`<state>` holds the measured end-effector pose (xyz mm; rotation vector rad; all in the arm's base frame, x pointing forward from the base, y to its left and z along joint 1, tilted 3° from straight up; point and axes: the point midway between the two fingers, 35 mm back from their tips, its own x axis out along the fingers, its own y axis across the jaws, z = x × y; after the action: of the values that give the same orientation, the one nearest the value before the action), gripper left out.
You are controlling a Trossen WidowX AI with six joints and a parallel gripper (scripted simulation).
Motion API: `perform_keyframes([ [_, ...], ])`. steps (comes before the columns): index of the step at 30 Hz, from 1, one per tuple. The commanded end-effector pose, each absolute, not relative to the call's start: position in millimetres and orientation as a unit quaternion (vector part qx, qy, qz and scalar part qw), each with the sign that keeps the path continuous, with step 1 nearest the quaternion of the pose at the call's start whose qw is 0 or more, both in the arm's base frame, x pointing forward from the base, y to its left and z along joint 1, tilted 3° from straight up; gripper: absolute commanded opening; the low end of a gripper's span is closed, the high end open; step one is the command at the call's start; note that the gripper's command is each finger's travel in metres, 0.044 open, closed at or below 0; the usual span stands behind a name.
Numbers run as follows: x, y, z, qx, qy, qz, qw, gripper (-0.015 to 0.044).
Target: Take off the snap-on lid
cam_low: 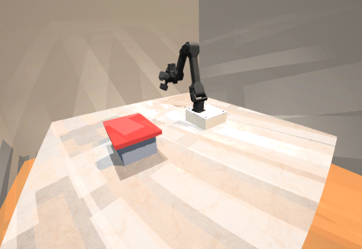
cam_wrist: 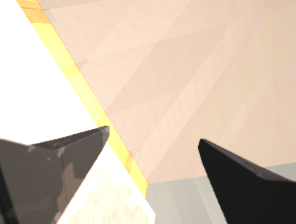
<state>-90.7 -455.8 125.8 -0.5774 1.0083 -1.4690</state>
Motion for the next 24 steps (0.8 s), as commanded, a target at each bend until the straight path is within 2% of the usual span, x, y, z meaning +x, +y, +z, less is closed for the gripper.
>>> perform_keyframes([
  [1,-87.6,-456.0,126.2,-0.246,0.430,-0.632,0.596,0.0374],
  [6,-8.1,-451.4,134.8,-0.175,0.341,-0.621,0.684,0.0242],
  [7,9.8,-448.1,136.7,-0.156,0.321,-0.615,0.702,0.0235],
  [10,61.4,-433.5,141.7,-0.094,0.269,-0.595,0.752,0.0235],
  [13,86.8,-423.3,144.0,-0.060,0.244,-0.582,0.773,0.0235],
  [20,190.1,-354.3,152.6,0.121,0.156,-0.503,0.841,0.0235],
  [24,220.6,-321.1,154.8,0.193,0.136,-0.469,0.851,0.0235],
])
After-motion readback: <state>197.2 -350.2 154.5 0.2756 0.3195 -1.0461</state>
